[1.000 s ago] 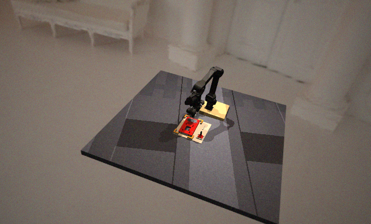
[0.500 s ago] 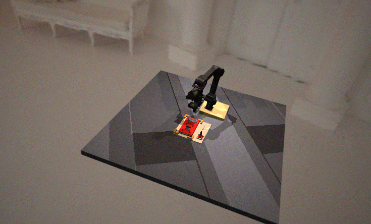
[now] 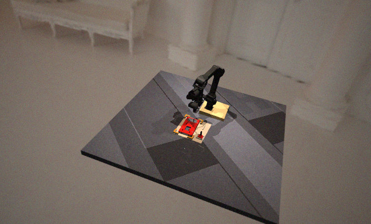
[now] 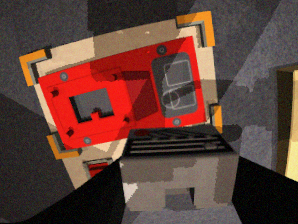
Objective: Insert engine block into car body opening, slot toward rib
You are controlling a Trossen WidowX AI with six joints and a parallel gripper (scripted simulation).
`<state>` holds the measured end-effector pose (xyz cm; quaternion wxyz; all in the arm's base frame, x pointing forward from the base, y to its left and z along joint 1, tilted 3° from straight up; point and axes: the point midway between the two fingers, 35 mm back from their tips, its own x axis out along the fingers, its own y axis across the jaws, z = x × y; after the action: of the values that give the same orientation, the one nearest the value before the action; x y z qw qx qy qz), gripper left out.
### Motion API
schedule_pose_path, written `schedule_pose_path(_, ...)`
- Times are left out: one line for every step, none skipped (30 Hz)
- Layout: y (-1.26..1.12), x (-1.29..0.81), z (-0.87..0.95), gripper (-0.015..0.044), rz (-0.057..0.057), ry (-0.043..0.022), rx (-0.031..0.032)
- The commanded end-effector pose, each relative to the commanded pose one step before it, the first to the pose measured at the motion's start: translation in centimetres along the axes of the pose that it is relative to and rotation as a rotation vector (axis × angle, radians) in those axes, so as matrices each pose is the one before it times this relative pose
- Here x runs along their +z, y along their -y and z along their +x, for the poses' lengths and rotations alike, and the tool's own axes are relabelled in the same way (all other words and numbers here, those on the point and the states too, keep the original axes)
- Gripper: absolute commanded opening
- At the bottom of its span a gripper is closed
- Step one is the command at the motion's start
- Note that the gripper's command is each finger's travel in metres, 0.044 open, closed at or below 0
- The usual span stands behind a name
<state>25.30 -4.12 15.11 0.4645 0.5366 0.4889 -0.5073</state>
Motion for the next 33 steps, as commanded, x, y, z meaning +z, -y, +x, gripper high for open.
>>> schedule_pose_path(0.052,0.049,1.443,0.0,0.0037,0.00475,0.00146)
schedule_pose_path(0.01,-0.006,0.383,0.0,0.0,-0.00002,0.0)
schedule_pose_path(0.016,-0.006,0.383,0.0,0.0,-0.00002,-0.00001)
schedule_pose_path(0.017,-0.006,0.314,0.0,0.0,-0.00002,-0.00001)
schedule_pose_path(0.012,-0.004,0.19,0.0,0.0,-0.00001,-0.00001)
schedule_pose_path(0.004,-0.001,0.063,0.0,0.0,0.0,0.0)
schedule_pose_path(0.0,0.0,0.0,0.0,0.0,0.0,0.0)
schedule_pose_path(0.0,0.0,0.0,0.0,0.0,0.0,0.0)
schedule_pose_path(0.0,0.0,0.0,0.0,0.0,0.0,0.0)
schedule_pose_path(0.008,-0.026,-0.044,0.0,0.0,0.00428,-0.00011)
schedule_pose_path(0.019,-0.057,-0.099,0.0,0.0,0.00952,-0.00013)
schedule_pose_path(0.018,-0.055,-0.099,0.0,0.0,0.00935,0.00001)
schedule_pose_path(0.015,-0.045,-0.086,0.0,0.0,0.00796,0.00012)
schedule_pose_path(0.006,-0.018,-0.034,0.0,0.0,0.00313,0.00007)
schedule_pose_path(0.006,-0.031,0.013,0.0,0.0,0.00842,-0.00102)
schedule_pose_path(0.007,-0.044,0.016,0.0,0.0001,0.012,-0.00126)
schedule_pose_path(0.008,-0.059,0.018,0.0,0.0001,0.01621,-0.00137)
schedule_pose_path(0.007,-0.077,0.016,0.0,0.0001,0.02128,-0.0012)
schedule_pose_path(0.004,-0.079,0.008,0.0,0.0001,0.0219,-0.00054)
schedule_pose_path(0.024,-0.091,0.052,0.0,0.0006,0.02544,-0.00402)
schedule_pose_path(0.021,-0.104,0.045,0.0,0.0005,0.02927,-0.0034)
schedule_pose_path(0.014,-0.112,0.03,0.0,0.0005,0.03154,-0.00221)
schedule_pose_path(0.006,-0.114,0.012,0.0,0.0004,0.03232,-0.00073)
schedule_pose_path(-0.003,-0.114,-0.008,0.0,0.0003,0.03253,0.00082)
schedule_pose_path(0.03,-0.114,0.059,0.0,0.0012,0.03279,-0.0046)
schedule_pose_path(0.021,-0.115,0.039,0.0,0.001,0.03314,-0.00294)
schedule_pose_path(0.011,-0.115,0.019,0.0,0.0008,0.03337,-0.00125)
schedule_pose_path(0.001,-0.115,-0.002,0.0,0.0006,0.03356,0.00044)
schedule_pose_path(-0.01,-0.114,-0.023,0.0,0.0004,0.03364,0.00215)
schedule_pose_path(0.03,-0.104,0.05,0.0,0.0014,0.03037,-0.00402)
schedule_pose_path(0.021,-0.103,0.032,0.0,0.0011,0.03037,-0.00253)
schedule_pose_path(0.012,-0.102,0.015,0.0,0.0009,0.03054,-0.00107)
schedule_pose_path(0.002,-0.102,-0.002,0.0,0.0007,0.03074,0.0004)
